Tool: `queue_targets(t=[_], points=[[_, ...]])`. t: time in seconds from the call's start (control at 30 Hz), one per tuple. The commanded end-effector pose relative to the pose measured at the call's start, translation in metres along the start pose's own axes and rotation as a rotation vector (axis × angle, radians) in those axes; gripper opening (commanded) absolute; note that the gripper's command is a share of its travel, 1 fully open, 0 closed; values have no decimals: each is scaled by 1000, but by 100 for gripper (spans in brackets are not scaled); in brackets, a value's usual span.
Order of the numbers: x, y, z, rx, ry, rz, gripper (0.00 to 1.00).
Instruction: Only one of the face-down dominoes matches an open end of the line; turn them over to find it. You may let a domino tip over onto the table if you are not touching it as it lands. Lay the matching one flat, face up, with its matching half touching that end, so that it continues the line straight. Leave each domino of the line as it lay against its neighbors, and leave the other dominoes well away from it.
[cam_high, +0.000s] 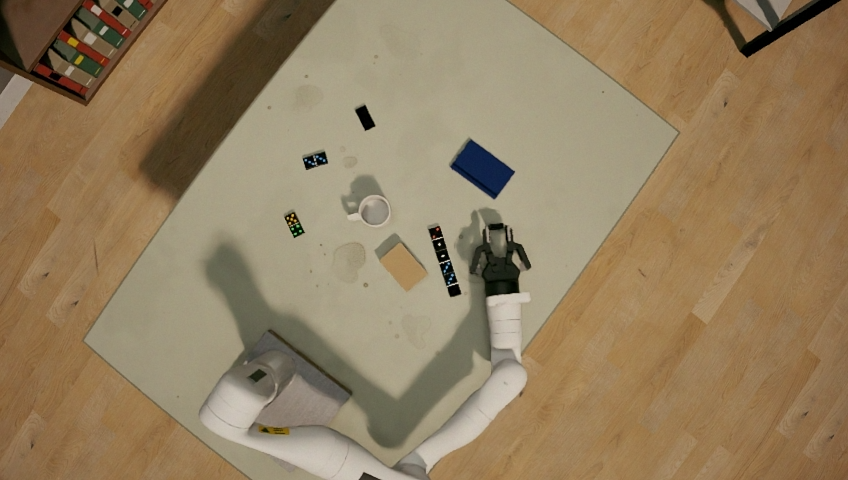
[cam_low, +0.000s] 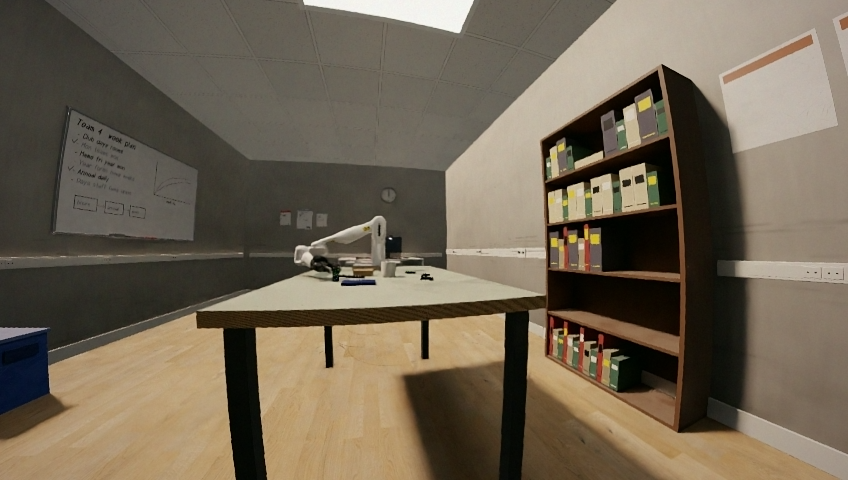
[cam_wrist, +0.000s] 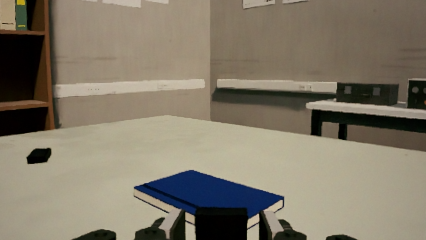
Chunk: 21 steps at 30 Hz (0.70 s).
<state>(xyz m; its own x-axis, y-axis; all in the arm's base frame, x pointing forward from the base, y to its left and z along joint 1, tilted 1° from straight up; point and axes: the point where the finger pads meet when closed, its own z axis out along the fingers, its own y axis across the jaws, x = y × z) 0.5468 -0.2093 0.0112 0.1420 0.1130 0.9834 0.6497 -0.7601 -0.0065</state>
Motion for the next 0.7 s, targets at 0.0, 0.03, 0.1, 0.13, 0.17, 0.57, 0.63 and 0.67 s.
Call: queue_targets(t=[0.0, 0.03, 0.1, 0.13, 0.17, 0.57, 0.63, 0.67], points=[[4, 0, -5, 0, 1, -1, 49], [5, 0, -7, 0, 1, -1, 49], [5, 0, -7, 0, 1, -1, 49], [7, 0, -10, 0, 1, -1, 49], [9, 0, -14, 0, 1, -1, 49], [35, 0, -58, 0, 1, -1, 49], [36, 0, -60, 0, 1, -1, 49], [36, 0, -60, 0, 1, -1, 49]])
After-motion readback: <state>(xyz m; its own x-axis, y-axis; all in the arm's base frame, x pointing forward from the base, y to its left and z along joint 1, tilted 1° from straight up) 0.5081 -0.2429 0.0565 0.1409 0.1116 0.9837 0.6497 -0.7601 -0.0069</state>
